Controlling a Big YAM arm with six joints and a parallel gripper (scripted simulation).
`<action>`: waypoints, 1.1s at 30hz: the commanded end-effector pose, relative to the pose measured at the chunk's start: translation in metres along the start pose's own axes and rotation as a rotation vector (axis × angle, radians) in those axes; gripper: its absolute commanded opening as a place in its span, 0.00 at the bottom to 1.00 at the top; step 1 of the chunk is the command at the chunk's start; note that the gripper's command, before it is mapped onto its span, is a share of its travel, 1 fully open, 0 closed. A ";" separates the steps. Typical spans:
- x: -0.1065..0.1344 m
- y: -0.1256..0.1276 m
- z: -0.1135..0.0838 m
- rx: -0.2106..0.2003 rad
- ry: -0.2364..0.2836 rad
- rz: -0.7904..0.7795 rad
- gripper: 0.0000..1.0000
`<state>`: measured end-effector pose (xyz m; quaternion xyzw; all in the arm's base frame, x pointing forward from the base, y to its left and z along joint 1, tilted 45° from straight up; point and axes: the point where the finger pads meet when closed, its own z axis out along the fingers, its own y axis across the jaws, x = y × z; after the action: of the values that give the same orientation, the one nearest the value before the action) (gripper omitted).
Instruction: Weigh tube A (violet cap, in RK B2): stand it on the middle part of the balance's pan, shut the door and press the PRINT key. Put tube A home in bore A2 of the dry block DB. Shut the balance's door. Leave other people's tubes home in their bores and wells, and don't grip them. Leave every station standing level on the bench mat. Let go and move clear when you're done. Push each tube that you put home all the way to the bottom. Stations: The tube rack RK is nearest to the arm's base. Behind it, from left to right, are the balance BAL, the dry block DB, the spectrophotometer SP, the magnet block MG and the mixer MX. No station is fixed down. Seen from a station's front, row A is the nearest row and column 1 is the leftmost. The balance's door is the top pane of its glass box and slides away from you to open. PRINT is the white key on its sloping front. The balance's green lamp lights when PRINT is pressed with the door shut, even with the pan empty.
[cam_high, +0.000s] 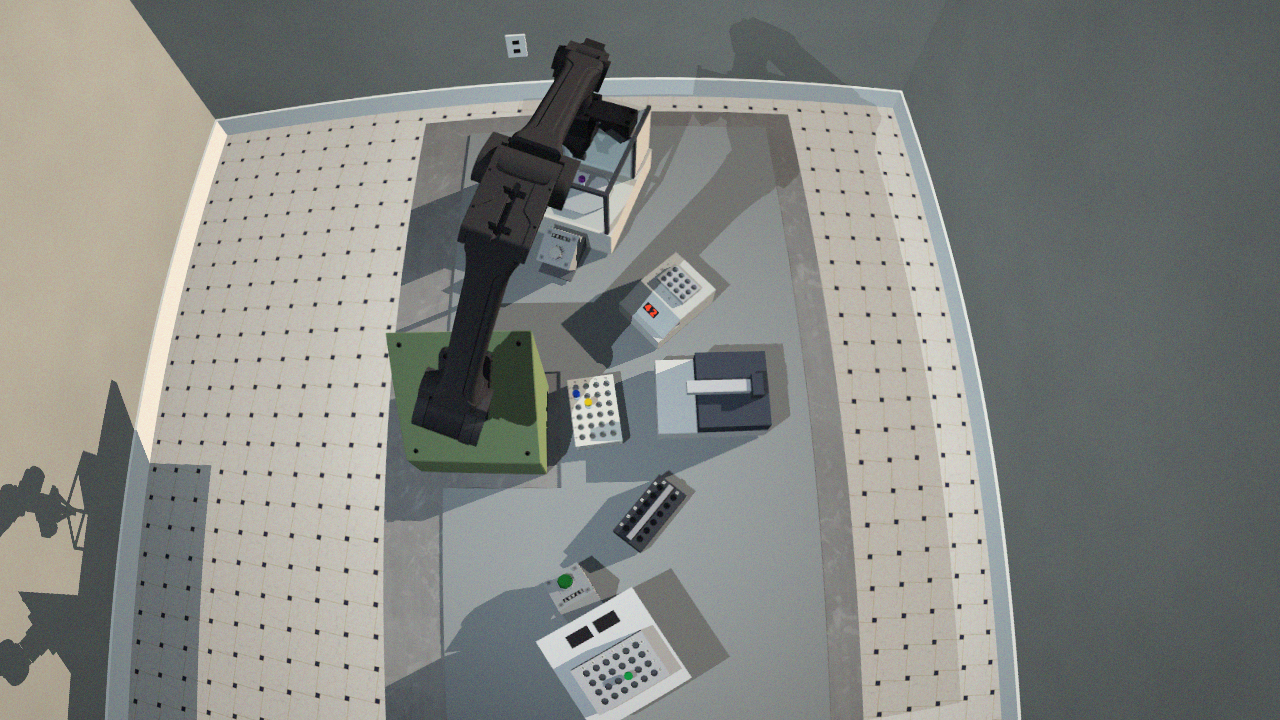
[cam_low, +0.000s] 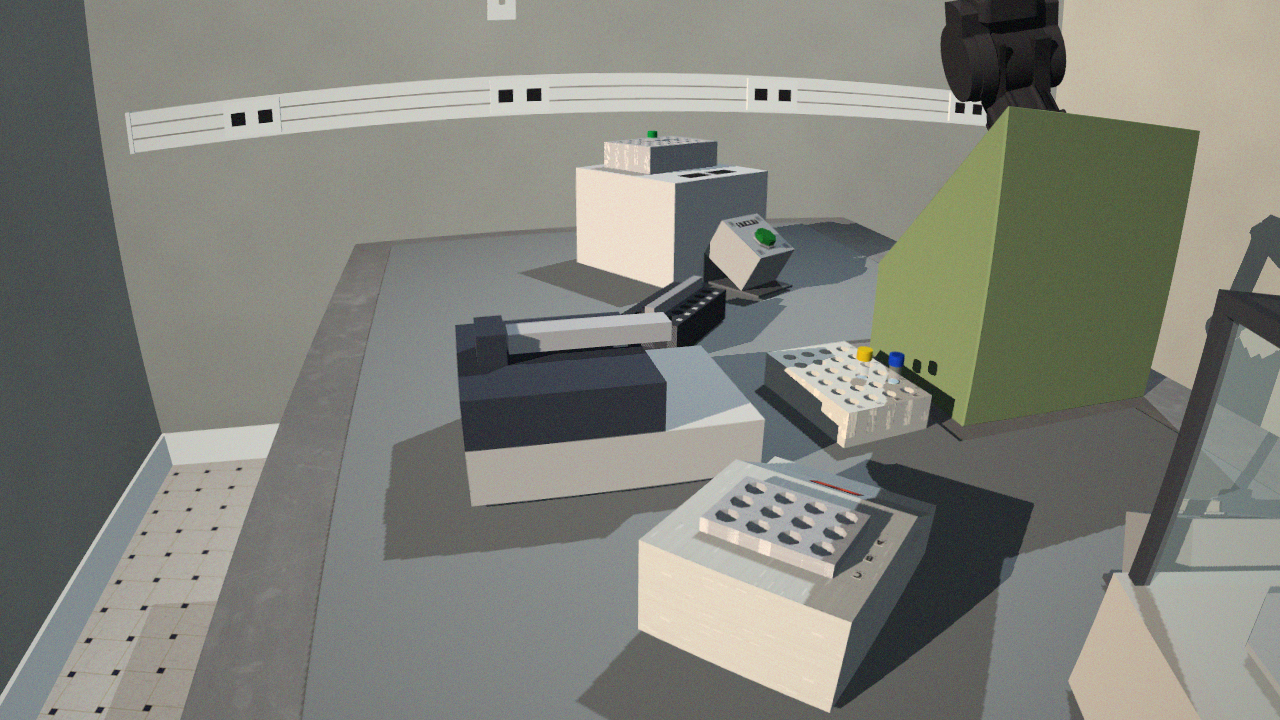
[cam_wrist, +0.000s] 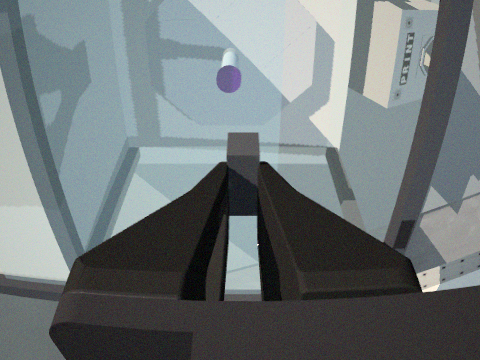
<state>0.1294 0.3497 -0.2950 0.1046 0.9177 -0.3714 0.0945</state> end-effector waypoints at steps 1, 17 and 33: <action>-0.006 0.023 -0.008 -0.027 0.007 0.004 0.06; -0.006 0.037 -0.008 -0.028 0.007 0.004 0.06; -0.006 0.050 -0.008 -0.027 0.007 0.003 0.06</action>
<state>0.1370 0.3700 -0.3142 0.1046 0.9176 -0.3716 0.0945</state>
